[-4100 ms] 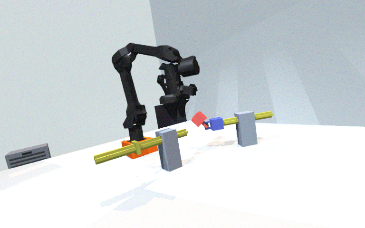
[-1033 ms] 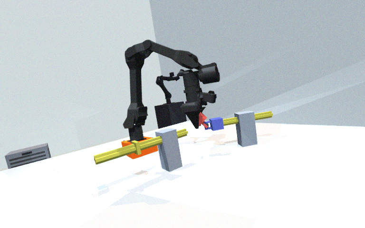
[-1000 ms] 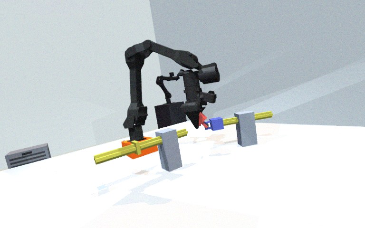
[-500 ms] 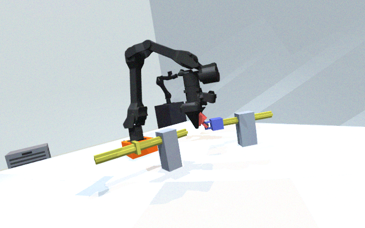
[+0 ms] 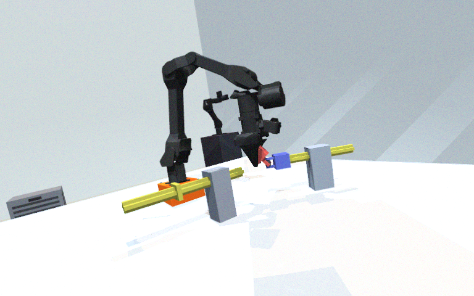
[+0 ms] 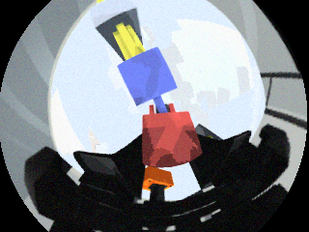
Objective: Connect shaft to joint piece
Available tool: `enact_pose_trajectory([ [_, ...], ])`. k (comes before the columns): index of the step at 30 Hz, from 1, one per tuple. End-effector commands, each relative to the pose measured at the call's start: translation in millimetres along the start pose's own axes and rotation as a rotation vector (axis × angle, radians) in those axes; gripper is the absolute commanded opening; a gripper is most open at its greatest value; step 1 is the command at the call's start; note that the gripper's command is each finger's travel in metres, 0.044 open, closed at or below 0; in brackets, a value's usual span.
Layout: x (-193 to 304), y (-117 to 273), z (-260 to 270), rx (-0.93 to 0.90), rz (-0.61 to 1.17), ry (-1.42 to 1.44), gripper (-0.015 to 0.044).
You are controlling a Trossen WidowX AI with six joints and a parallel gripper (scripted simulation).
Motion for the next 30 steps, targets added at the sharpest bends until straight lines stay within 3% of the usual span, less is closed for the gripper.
enact_pose_trajectory([
  [1,-0.2,-0.3,0.0,0.0,-0.001,-0.003,0.0182],
  [28,-0.2,-0.3,0.0,0.0,-0.001,-0.003,0.0182],
  [30,0.0,0.0,0.0,0.0,0.0,0.0,0.0147],
])
Point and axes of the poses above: the point midway between the two fingers, 35 mm back from their tips, its own y axis back along the fingers, its own z axis across the jaws, x = y × z, the point moved 7 cm from there along y, back along the fingers, and after that the axes turned 5 degrees about y, right-handed, at the moved point
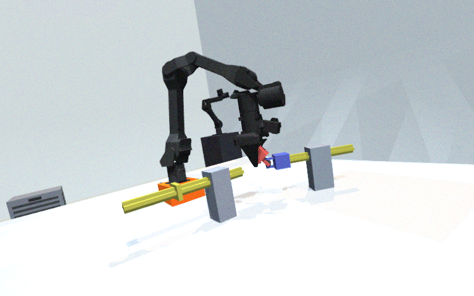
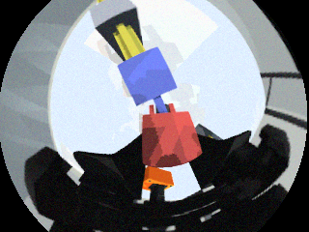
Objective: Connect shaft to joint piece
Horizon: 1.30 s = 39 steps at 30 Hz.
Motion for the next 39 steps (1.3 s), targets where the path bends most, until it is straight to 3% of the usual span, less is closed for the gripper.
enact_pose_trajectory([
  [1,0.0,0.0,0.0,0.0,0.0,0.0,0.0147],
  [5,0.0,0.0,0.0,0.0,0.0,0.0,0.0147],
  [11,0.0,0.0,0.0,0.0,0.0,0.0,0.0],
  [39,22.9,-10.9,-12.8,-0.008,-0.242,0.263,0.0],
])
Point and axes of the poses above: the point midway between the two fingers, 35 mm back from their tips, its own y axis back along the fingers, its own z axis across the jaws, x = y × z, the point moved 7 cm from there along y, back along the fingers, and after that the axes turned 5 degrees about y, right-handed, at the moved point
